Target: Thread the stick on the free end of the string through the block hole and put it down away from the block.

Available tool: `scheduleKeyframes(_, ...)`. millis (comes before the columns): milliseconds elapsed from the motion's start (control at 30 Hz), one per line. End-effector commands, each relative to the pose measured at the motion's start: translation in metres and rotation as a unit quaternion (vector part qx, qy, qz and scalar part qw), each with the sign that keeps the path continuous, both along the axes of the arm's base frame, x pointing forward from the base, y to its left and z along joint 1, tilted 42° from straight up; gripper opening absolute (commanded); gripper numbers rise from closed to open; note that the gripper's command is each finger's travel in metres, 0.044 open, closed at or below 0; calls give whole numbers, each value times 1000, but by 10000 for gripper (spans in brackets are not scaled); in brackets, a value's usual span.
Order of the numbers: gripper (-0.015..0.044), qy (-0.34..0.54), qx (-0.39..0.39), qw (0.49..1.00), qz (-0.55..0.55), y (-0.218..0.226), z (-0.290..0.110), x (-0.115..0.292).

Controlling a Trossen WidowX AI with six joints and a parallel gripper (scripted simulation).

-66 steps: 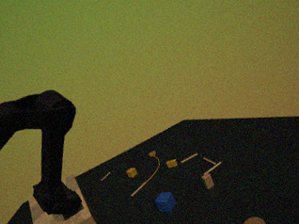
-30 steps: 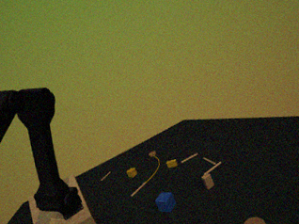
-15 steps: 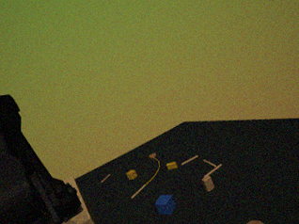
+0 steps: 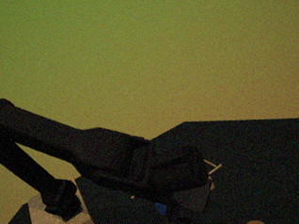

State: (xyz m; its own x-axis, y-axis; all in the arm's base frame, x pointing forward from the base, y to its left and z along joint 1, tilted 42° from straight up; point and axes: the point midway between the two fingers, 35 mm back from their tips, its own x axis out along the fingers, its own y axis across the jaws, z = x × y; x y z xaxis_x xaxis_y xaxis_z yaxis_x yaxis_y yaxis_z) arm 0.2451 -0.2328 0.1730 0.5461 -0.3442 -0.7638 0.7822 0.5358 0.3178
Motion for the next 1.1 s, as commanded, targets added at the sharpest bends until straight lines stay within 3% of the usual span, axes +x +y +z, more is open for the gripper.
scheduleKeyframes(0, 440, 79, -21, 989, 121, 30, -30, 33)
scheduleKeyframes(167, 440, 195, -57, 934, 293, 78, -74, 63)
scheduleKeyframes(333, 440, 314, -110, 805, 492, 143, -124, 81)
scheduleKeyframes(533, 440, 421, -177, 560, 691, 220, -178, 77)
scheduleKeyframes(733, 440, 483, -232, 240, 809, 287, -223, 51)
scheduleKeyframes(900, 440, 502, -255, -20, 826, 326, -251, 22)
scheduleKeyframes(967, 440, 503, -258, -78, 821, 334, -257, 15)
scheduleKeyframes(1067, 440, 503, -258, -86, 821, 335, -257, 15)
